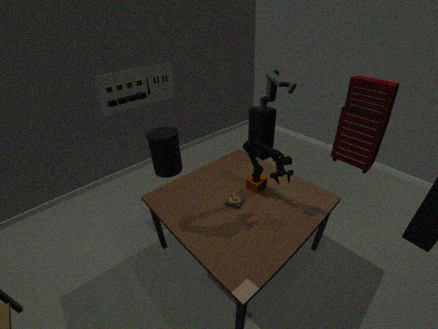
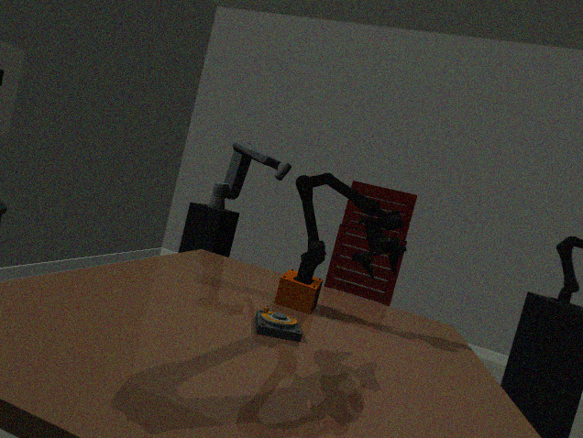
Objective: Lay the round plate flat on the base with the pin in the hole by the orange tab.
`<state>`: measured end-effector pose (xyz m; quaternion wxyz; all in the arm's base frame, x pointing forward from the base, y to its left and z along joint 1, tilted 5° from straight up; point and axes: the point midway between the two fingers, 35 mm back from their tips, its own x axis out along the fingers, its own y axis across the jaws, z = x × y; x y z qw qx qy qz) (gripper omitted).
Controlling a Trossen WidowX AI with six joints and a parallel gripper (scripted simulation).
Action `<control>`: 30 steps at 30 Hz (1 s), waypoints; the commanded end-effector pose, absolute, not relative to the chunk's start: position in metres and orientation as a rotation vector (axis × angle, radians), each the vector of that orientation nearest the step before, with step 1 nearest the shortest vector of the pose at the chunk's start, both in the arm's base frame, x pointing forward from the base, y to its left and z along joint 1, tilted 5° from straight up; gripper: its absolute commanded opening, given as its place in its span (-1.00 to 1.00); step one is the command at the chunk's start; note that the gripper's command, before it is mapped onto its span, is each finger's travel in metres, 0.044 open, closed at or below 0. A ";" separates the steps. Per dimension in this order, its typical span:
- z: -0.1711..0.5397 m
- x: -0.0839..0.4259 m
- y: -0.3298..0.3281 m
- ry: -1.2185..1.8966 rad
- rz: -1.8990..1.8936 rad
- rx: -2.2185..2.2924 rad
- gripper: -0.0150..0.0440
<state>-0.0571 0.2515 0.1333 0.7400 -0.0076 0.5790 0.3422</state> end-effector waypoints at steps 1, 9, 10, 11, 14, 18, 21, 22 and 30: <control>0.133 -0.055 0.252 1.269 0.747 -0.017 0.78; 0.119 0.020 0.260 1.233 0.596 -0.044 0.06; 0.118 0.026 0.259 1.231 0.585 -0.049 -0.03; 0.116 0.036 0.258 1.229 0.567 -0.057 -0.11; 0.110 0.070 0.251 1.225 0.503 -0.084 -0.38; 0.104 0.100 0.240 1.229 0.448 -0.105 -0.49; 0.098 0.129 0.225 1.240 0.394 -0.124 -0.49; 0.096 0.139 0.219 1.245 0.375 -0.130 -0.49; 0.083 0.194 0.170 1.292 0.268 -0.150 -0.49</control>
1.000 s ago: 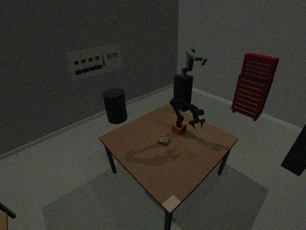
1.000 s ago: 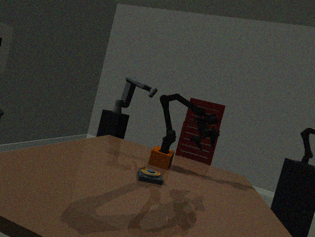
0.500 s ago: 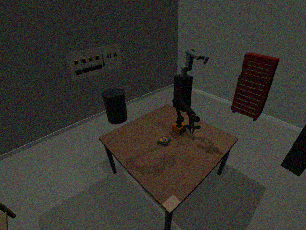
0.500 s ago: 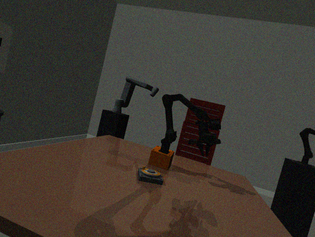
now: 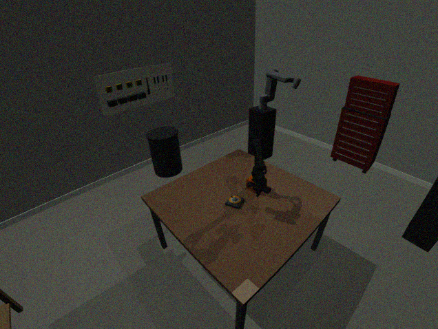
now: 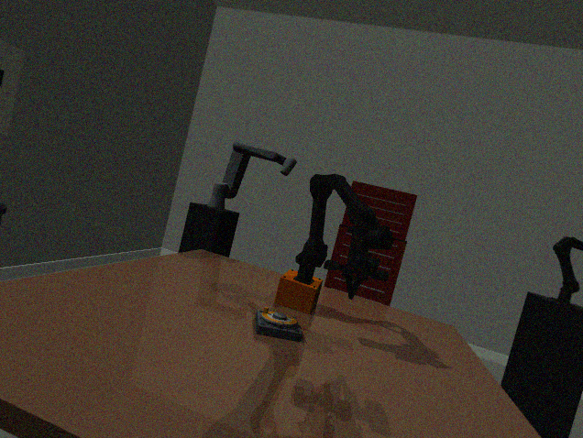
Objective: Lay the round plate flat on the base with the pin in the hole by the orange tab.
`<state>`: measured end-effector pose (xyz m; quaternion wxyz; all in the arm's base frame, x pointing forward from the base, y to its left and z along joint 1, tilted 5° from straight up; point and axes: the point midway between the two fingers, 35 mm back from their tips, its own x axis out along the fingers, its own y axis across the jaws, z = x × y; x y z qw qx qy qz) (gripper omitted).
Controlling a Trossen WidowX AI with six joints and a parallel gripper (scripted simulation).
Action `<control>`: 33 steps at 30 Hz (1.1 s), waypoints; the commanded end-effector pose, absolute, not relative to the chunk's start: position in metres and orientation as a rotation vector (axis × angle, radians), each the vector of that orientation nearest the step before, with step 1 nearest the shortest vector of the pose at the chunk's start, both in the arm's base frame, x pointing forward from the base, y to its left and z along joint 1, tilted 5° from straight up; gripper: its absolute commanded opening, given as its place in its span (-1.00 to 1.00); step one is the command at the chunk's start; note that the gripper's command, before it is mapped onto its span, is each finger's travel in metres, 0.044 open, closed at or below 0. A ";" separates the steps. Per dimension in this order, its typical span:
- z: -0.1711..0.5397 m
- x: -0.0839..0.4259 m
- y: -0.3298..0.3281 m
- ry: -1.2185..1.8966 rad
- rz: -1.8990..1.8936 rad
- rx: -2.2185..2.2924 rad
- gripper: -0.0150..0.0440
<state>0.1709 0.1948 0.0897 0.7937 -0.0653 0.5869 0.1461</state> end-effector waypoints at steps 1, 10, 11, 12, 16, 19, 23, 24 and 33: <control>0.081 0.201 0.161 1.301 0.253 -0.150 -0.49; 0.066 0.240 0.085 1.379 0.161 -0.136 -0.49; 0.065 0.241 0.083 1.380 0.160 -0.135 -0.49; 0.064 0.242 0.078 1.385 0.156 -0.133 -0.49; 0.057 0.251 0.037 1.422 0.125 -0.109 -0.49; 0.053 0.252 0.014 1.442 0.111 -0.091 -0.49; 0.049 0.252 -0.017 1.463 0.096 -0.063 -0.49; 0.048 0.252 -0.022 1.466 0.094 -0.059 -0.49; 0.030 0.256 -0.023 1.467 0.093 -0.057 -0.49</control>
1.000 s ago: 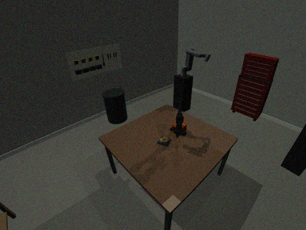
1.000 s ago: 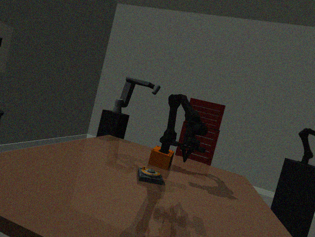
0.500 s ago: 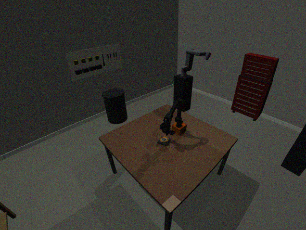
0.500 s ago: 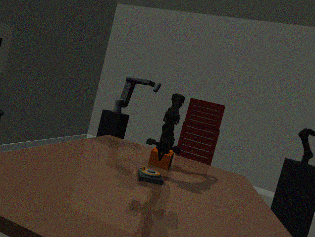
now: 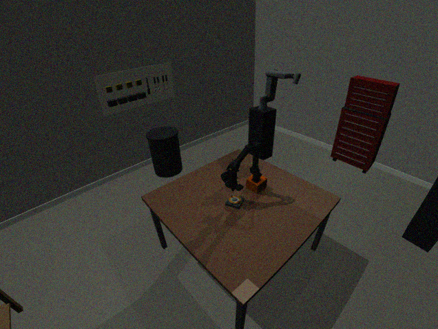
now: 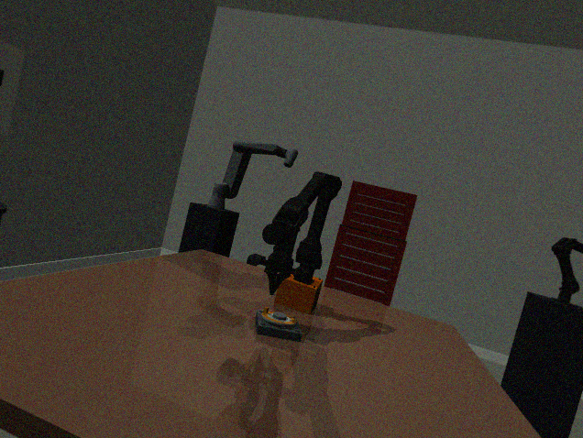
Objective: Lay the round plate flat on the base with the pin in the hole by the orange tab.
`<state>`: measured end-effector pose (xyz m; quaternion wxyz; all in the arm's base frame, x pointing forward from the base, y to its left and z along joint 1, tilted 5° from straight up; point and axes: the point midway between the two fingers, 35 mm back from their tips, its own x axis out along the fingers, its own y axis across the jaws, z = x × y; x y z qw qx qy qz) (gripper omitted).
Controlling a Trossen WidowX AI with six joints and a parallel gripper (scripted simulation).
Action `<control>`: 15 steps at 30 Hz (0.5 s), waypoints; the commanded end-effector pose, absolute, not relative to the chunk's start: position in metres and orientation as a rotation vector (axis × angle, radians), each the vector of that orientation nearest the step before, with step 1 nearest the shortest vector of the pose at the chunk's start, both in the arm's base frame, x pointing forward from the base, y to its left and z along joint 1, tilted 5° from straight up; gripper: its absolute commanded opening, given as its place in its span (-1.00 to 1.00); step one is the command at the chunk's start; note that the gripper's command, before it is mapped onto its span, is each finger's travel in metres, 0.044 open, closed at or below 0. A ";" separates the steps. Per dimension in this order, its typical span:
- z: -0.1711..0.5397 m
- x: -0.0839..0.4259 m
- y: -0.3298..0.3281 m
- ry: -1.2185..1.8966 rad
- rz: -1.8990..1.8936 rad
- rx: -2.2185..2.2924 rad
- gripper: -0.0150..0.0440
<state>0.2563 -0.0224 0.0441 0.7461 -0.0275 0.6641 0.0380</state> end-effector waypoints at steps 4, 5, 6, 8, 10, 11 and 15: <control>0.008 0.258 -0.023 1.467 0.093 -0.057 -0.49; 0.003 0.258 -0.022 1.467 0.093 -0.057 -0.49; 0.001 0.258 -0.023 1.467 0.093 -0.057 -0.49; 0.000 0.259 -0.023 1.467 0.093 -0.057 -0.49; 0.000 0.259 -0.023 1.467 0.093 -0.057 -0.49; 0.000 0.259 -0.023 1.467 0.093 -0.057 -0.49; 0.000 0.262 -0.023 1.467 0.093 -0.057 -0.49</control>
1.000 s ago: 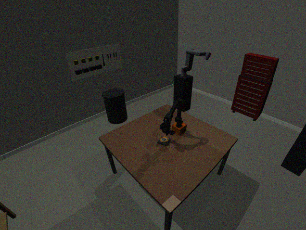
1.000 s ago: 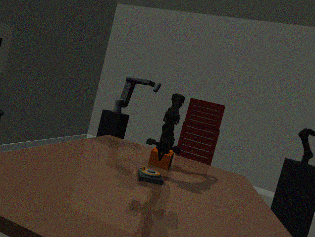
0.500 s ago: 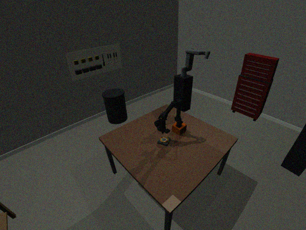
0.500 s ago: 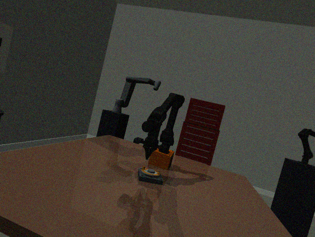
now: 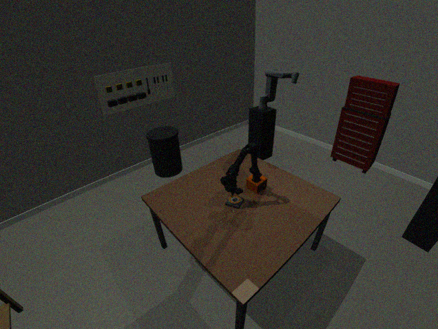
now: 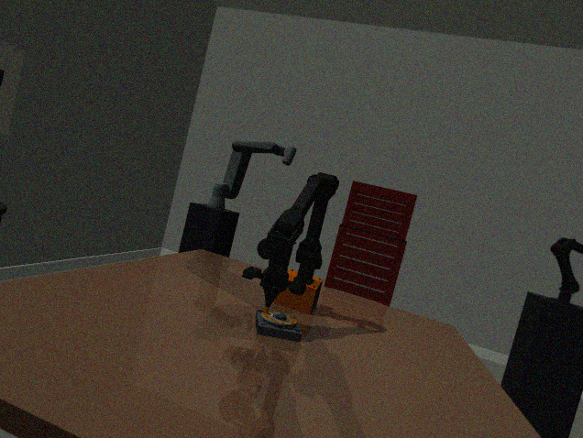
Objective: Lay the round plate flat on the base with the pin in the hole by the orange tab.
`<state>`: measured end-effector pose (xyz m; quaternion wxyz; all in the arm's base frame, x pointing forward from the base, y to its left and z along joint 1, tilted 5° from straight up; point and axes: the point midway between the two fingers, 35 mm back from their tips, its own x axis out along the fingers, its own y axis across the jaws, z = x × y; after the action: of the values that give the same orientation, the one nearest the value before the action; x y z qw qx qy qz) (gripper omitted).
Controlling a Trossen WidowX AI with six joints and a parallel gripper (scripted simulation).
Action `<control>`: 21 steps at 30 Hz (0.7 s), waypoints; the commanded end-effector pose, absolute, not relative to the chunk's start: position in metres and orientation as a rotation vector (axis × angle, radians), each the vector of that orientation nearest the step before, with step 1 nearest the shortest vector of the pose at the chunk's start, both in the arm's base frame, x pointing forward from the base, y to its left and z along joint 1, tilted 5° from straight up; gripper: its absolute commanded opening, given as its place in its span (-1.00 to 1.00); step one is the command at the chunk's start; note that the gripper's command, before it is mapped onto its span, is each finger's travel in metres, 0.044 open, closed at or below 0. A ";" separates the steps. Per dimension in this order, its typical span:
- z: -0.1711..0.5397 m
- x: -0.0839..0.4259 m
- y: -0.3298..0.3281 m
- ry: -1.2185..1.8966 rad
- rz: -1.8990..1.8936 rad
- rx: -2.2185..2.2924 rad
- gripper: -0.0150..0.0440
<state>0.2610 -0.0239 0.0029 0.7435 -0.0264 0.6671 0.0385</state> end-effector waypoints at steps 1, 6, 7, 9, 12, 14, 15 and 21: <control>0.000 0.263 -0.024 1.467 0.093 -0.057 -0.49; 0.001 0.270 -0.025 1.466 0.093 -0.057 -0.49; 0.001 0.271 -0.025 1.466 0.093 -0.057 -0.49; 0.001 0.274 -0.026 1.466 0.093 -0.058 -0.49; 0.001 0.276 -0.026 1.466 0.093 -0.058 -0.49; 0.001 0.277 -0.026 1.466 0.093 -0.058 -0.49; 0.001 0.278 -0.026 1.465 0.093 -0.058 -0.49; 0.001 0.283 -0.026 1.465 0.093 -0.058 -0.49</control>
<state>0.2768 -0.0266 0.0000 0.7395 -0.0258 0.6715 0.0394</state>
